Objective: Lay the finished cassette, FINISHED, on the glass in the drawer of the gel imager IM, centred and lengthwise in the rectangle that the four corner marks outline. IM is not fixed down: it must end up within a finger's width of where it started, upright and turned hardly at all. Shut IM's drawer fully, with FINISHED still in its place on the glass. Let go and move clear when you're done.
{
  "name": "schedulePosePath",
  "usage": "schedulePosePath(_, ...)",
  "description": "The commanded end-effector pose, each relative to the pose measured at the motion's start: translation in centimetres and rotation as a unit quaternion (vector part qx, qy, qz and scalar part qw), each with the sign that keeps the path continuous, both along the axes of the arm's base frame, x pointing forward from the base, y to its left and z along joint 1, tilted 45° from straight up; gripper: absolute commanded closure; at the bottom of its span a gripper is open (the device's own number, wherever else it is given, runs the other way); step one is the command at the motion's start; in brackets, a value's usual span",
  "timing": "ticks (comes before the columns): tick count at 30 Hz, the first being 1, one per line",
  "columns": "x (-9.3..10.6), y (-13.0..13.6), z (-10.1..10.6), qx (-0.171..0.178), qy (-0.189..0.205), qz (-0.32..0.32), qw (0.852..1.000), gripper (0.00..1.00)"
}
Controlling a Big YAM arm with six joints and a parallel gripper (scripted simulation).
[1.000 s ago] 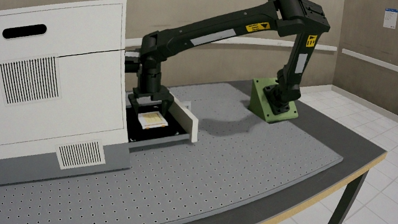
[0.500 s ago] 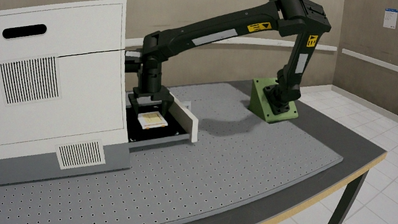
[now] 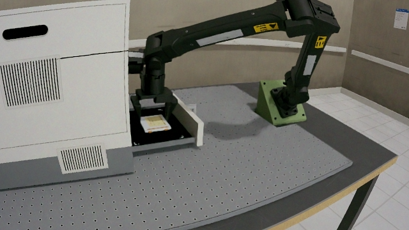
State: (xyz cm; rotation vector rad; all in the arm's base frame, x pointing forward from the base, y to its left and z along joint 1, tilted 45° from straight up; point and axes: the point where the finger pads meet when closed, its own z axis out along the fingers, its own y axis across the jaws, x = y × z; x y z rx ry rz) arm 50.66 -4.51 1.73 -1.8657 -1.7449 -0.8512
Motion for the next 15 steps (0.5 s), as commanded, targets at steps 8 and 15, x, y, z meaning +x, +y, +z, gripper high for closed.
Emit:
schedulePosePath(8,0.7,-0.9,0.9,-0.002,-0.020,-0.023,1.000,0.08)
schedulePosePath(15,0.8,-1.2,0.8,-0.001,-0.024,-0.031,0.999,0.08)
